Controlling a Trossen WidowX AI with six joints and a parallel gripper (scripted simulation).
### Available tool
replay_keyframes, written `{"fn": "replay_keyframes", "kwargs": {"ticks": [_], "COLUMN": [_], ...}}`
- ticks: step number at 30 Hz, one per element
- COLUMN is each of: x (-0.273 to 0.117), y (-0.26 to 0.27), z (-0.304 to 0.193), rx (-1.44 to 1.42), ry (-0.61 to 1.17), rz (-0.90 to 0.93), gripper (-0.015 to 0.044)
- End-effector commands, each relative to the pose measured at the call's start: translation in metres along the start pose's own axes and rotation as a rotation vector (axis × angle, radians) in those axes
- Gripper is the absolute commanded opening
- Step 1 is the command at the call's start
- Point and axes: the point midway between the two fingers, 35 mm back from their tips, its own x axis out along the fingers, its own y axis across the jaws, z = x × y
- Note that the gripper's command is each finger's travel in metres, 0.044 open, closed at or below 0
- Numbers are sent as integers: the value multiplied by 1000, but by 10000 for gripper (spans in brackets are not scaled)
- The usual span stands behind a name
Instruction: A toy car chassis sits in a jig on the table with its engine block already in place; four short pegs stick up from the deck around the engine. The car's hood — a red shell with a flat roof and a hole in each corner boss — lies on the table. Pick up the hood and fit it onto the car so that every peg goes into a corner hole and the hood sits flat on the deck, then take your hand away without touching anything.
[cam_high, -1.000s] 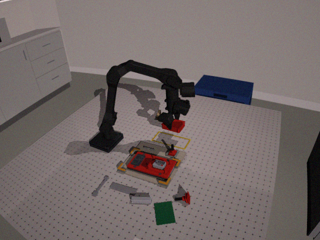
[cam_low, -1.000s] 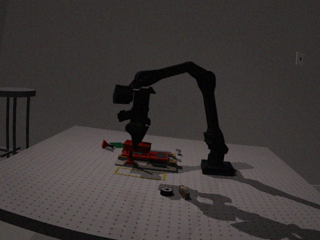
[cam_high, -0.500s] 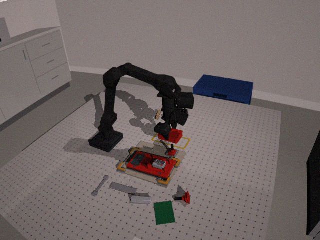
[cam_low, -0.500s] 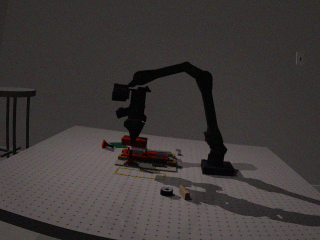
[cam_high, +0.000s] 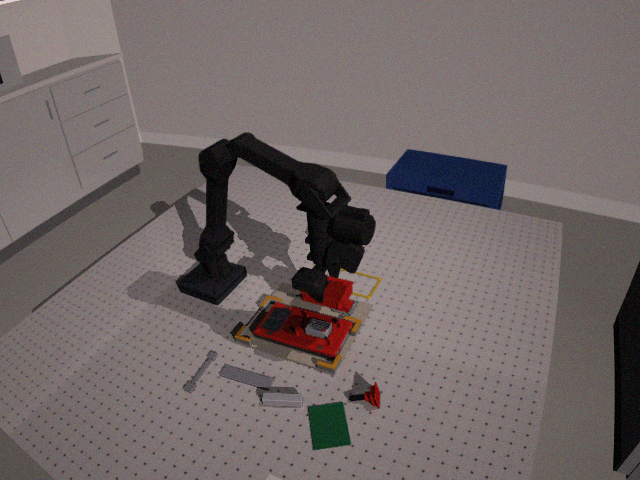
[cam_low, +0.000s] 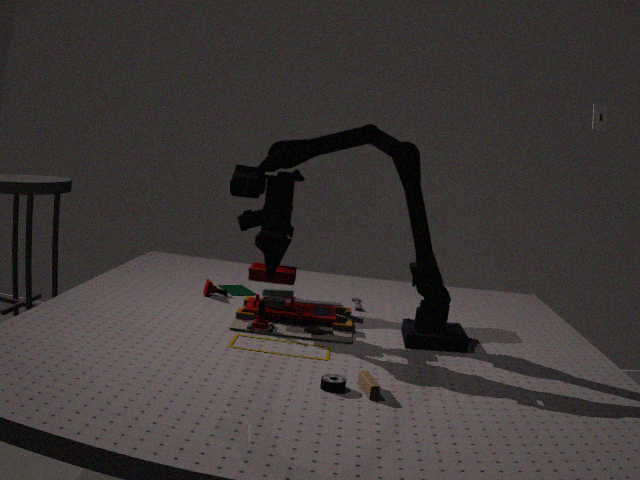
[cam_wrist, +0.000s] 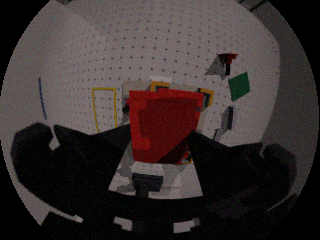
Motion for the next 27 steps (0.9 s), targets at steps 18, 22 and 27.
{"fn": "replay_keyframes", "kwargs": {"ticks": [18,22,27], "x": [31,47,48], "y": [-42,-44,-45], "z": [-5,-5,-5], "rx": [-28,-28,-28], "ry": [-3,-3,-3], "rz": [3,3,3], "gripper": [0,0,0]}}
